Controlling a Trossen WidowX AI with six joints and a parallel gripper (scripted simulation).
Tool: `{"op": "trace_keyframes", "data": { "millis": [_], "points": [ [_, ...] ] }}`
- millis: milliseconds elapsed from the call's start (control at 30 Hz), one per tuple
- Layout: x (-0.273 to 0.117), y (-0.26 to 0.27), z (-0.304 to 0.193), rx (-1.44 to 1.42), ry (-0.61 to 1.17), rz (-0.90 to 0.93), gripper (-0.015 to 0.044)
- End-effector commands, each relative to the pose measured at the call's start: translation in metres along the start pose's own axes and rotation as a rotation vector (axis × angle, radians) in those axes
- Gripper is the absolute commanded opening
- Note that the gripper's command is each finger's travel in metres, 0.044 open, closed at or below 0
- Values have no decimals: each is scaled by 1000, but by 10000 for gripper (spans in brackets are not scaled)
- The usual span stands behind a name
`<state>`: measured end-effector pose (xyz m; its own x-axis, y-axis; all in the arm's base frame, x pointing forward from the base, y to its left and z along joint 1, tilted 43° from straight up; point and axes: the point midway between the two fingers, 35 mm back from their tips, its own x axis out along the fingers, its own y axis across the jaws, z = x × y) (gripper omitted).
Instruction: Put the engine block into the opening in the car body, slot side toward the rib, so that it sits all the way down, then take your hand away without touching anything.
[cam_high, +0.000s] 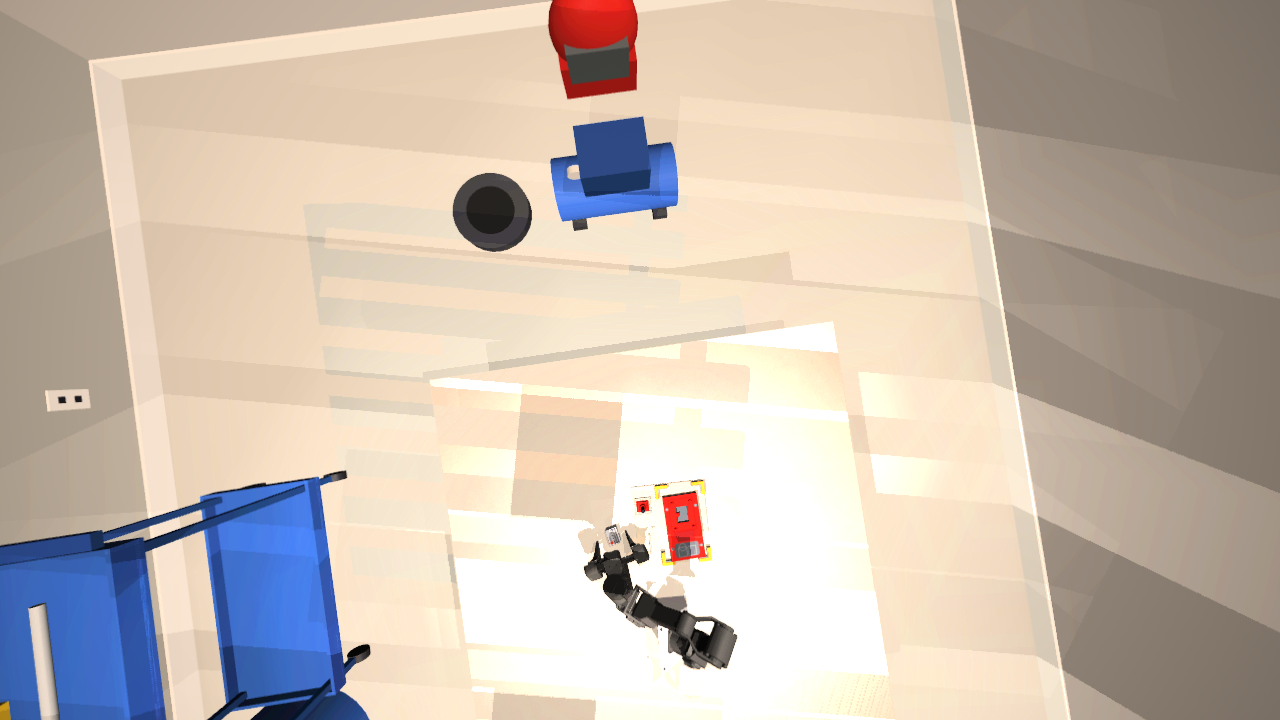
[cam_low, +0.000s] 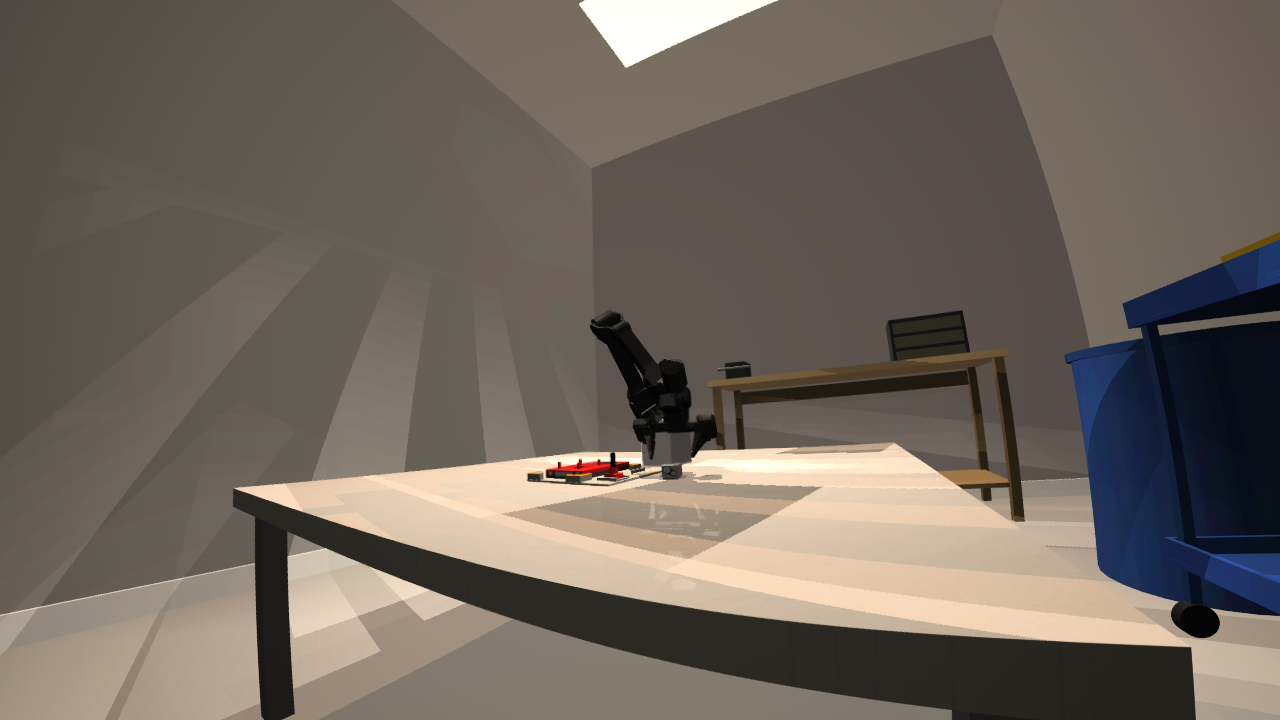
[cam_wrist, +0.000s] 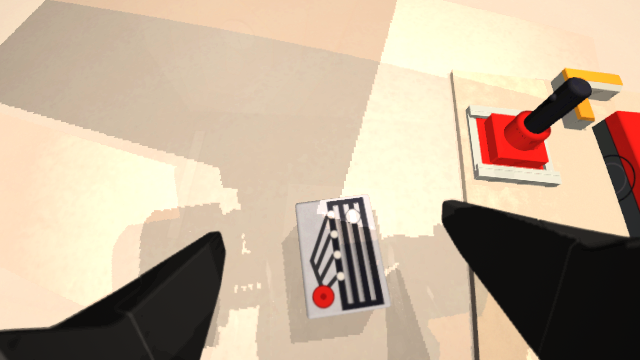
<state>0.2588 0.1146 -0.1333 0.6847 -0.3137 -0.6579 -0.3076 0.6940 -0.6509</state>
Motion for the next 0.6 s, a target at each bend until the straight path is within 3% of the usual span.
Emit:
{"op": "trace_keyframes", "data": {
  "millis": [0, 567],
  "points": [
    [-12, -1, -5, -7, 8, -3, 440],
    [-10, 1, -1, -3, -1, 2, 440]
  ]
}}
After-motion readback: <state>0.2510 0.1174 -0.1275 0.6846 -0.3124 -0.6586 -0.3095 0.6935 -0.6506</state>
